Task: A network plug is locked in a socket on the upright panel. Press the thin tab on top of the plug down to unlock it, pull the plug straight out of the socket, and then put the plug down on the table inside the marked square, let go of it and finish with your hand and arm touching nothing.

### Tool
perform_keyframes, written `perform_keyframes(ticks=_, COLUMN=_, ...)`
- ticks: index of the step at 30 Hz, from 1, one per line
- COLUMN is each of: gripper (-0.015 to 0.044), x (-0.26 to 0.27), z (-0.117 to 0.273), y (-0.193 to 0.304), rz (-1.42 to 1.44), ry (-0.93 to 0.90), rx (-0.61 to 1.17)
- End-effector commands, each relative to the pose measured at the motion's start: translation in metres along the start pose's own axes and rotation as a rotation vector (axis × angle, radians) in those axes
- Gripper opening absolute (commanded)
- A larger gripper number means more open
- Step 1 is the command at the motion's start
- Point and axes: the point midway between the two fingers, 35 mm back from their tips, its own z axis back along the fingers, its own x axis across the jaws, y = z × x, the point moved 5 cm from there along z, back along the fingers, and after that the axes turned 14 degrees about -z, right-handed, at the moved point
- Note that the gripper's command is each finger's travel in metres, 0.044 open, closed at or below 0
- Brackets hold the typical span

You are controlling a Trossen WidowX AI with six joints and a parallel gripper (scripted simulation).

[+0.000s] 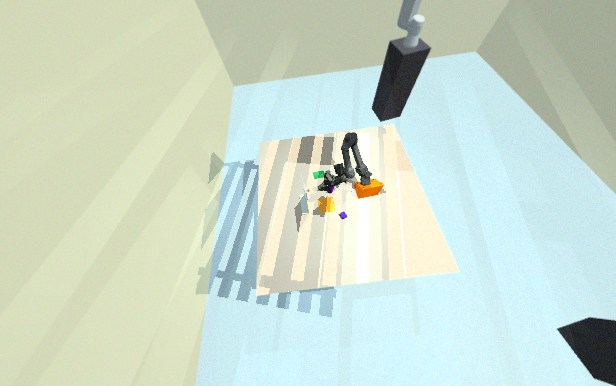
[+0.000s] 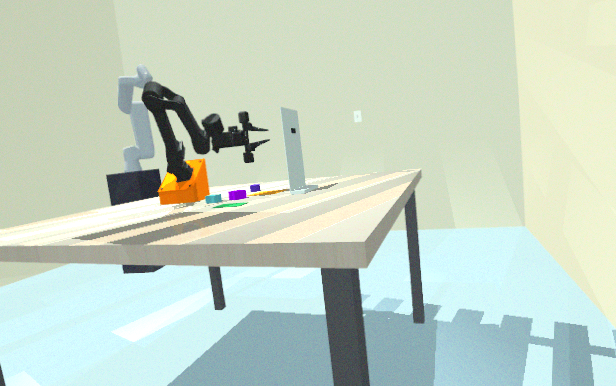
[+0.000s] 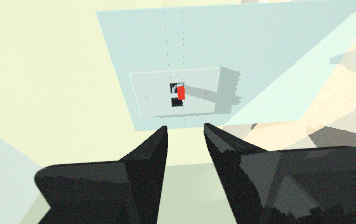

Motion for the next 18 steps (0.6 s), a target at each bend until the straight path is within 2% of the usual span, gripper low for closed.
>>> perform_keyframes(ticks=1, gripper=0.0156, x=0.002, z=-0.011, y=-0.004, rz=0.002, ry=-0.007, rx=0.003)
perform_keyframes(ticks=18, gripper=0.0156, x=0.004, z=-0.032, y=-0.009, rz=0.002, ry=-0.008, rx=0.001)
